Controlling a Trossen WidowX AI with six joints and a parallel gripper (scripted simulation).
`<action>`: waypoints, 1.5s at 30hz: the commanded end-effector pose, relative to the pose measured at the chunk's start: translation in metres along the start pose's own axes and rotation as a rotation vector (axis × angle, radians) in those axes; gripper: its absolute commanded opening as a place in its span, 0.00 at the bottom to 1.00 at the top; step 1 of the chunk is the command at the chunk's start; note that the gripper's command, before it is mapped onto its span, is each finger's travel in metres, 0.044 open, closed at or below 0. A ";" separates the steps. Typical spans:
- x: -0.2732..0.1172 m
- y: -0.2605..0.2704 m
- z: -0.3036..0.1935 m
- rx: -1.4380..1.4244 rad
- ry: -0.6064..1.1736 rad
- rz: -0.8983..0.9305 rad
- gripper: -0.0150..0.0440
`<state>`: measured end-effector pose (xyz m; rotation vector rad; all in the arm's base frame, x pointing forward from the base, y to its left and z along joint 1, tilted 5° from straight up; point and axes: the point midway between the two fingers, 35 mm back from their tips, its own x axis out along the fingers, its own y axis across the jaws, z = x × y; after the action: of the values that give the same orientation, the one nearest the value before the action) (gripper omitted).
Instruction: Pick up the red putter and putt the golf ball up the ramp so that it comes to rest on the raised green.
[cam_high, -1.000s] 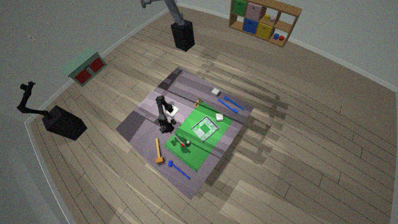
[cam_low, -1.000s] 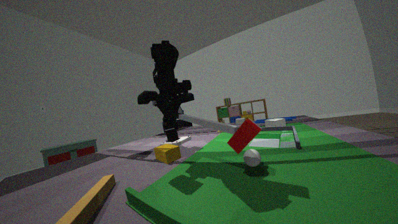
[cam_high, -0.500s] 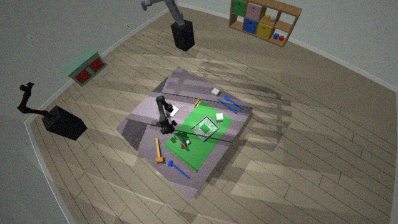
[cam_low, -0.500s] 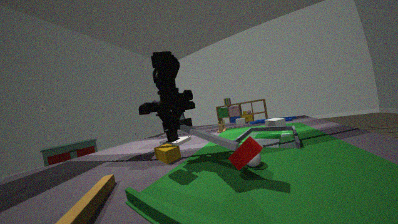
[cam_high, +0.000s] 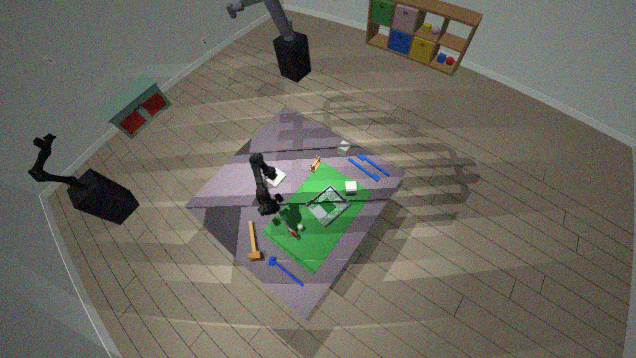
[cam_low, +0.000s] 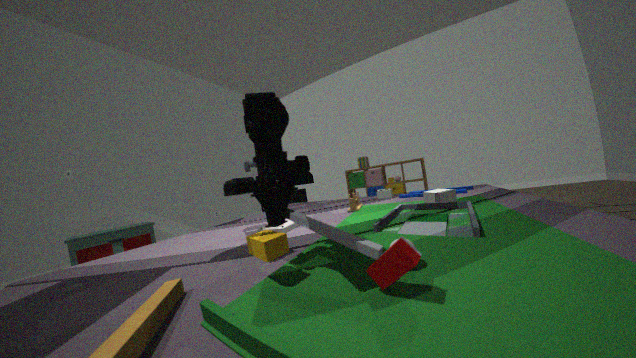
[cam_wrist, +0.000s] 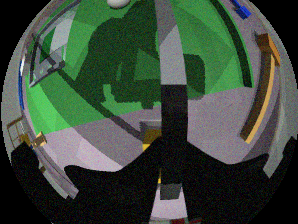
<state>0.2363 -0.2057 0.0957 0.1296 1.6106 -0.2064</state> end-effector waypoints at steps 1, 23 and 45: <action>0.005 0.000 -0.001 -0.003 0.002 0.000 0.25; 0.005 -0.030 -0.001 -0.003 0.002 -0.003 0.25; 0.005 0.107 -0.002 -0.004 0.002 0.011 0.25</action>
<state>0.2572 -0.1369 0.0884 0.1282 1.6124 -0.1949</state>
